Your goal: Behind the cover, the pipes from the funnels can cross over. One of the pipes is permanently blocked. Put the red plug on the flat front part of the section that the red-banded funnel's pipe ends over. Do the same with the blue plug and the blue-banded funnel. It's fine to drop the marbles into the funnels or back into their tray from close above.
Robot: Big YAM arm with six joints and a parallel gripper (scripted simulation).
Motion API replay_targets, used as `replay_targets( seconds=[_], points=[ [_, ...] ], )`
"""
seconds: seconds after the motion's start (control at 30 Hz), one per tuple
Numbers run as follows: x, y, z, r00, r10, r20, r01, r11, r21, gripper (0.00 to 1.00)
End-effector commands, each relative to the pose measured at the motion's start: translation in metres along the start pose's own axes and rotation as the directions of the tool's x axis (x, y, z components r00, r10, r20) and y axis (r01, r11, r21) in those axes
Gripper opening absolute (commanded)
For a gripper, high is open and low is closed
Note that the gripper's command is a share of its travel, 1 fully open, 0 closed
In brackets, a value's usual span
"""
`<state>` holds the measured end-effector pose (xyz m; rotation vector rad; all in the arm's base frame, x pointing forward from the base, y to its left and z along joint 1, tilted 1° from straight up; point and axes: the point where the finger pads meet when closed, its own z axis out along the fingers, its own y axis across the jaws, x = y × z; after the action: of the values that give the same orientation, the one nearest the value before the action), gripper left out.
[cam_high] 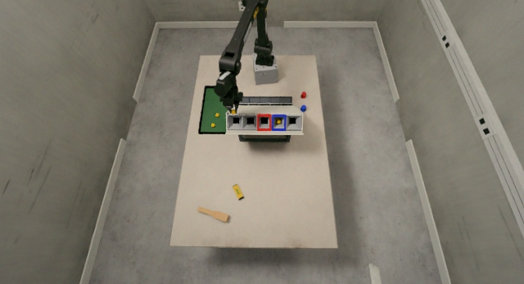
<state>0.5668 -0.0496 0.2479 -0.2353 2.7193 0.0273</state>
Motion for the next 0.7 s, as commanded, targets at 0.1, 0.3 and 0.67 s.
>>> replay_targets(
  seconds=[0.1,0.3,0.67],
  points=[
    [-0.0248,-0.0007,-0.0067,1.0,-0.003,0.022,0.003,1.0,0.005,0.0],
    [-0.0249,-0.0006,-0.0067,1.0,-0.003,0.019,0.003,1.0,0.004,0.0],
    [-0.0249,-0.0004,-0.0068,1.0,-0.002,0.013,0.002,1.0,0.003,0.0]
  ],
)
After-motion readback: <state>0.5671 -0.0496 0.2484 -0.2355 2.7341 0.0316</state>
